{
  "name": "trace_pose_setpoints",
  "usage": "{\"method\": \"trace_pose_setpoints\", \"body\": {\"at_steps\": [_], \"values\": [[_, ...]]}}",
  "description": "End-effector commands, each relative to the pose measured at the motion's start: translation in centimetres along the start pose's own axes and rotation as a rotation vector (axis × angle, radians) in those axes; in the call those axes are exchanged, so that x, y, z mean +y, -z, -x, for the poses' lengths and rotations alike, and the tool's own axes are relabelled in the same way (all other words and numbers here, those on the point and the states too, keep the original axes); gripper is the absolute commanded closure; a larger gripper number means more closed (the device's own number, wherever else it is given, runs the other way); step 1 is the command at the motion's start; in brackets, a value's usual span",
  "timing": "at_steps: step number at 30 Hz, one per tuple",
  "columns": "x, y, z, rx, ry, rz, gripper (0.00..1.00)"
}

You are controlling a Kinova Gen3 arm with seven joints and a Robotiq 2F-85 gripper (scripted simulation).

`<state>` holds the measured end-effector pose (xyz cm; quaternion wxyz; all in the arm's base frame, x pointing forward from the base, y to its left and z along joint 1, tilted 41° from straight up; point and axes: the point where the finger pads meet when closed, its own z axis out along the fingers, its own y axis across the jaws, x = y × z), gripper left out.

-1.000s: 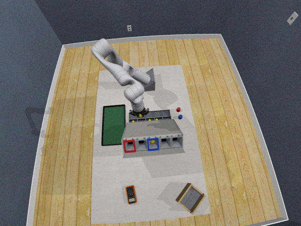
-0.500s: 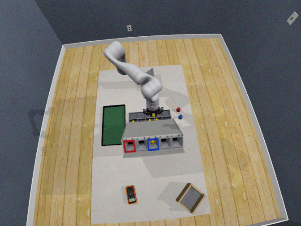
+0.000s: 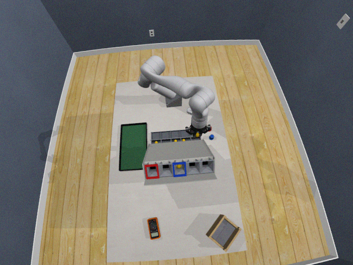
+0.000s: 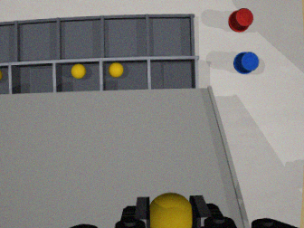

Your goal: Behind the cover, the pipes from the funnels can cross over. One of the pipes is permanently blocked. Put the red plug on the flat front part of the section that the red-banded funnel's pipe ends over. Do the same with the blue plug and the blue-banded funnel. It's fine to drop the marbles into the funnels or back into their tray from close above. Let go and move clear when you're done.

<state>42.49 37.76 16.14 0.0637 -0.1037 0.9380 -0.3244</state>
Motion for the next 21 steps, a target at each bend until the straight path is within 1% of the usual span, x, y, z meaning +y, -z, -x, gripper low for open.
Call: {"method": "trace_pose_setpoints", "body": {"at_steps": [1,12,13,15,16,21], "values": [[3.7,0.6,0.4,0.013,0.005,-0.011,1.00],[3.7,0.6,0.4,0.013,0.005,-0.011,1.00],[3.6,0.5,7.6,-0.003,0.004,-0.004,1.00],[3.7,0.5,8.0,-0.003,0.004,-0.004,1.00],[3.8,0.5,8.6,-0.003,0.004,-0.004,1.00],[3.7,0.5,13.1,-0.003,0.004,-0.004,1.00]]}}
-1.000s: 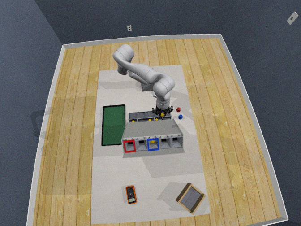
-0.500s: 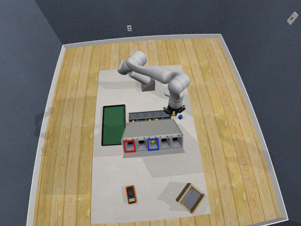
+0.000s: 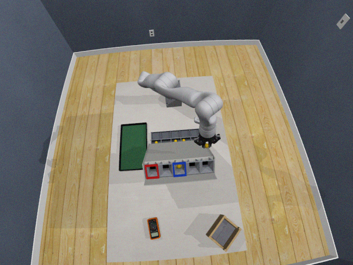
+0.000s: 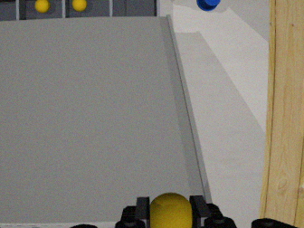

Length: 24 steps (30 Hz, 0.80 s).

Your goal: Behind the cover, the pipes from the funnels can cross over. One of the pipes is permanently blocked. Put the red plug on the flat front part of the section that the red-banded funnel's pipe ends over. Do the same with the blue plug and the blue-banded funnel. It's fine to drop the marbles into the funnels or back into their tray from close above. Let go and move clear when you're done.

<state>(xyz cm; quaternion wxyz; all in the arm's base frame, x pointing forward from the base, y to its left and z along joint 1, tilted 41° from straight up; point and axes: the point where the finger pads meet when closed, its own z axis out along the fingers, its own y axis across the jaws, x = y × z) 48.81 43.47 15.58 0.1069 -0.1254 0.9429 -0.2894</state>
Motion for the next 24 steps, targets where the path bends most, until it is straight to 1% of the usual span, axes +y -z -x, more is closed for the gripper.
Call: {"method": "trace_pose_setpoints", "body": {"at_steps": [1,2,3,8,9,14,24], "values": [[-0.2,-2.1,6.4,0.099,-0.003,-0.066,1.00],[-0.3,-2.4,7.4,0.099,-0.003,-0.066,1.00],[-0.3,-2.6,7.9,0.099,-0.003,-0.066,1.00],[-0.3,-2.6,7.9,0.099,-0.003,-0.066,1.00],[-0.3,-2.9,9.6,0.108,-0.010,-0.079,1.00],[-0.3,-2.9,9.6,0.073,-0.011,-0.061,1.00],[-0.3,-2.9,9.6,0.070,-0.011,-0.060,1.00]]}}
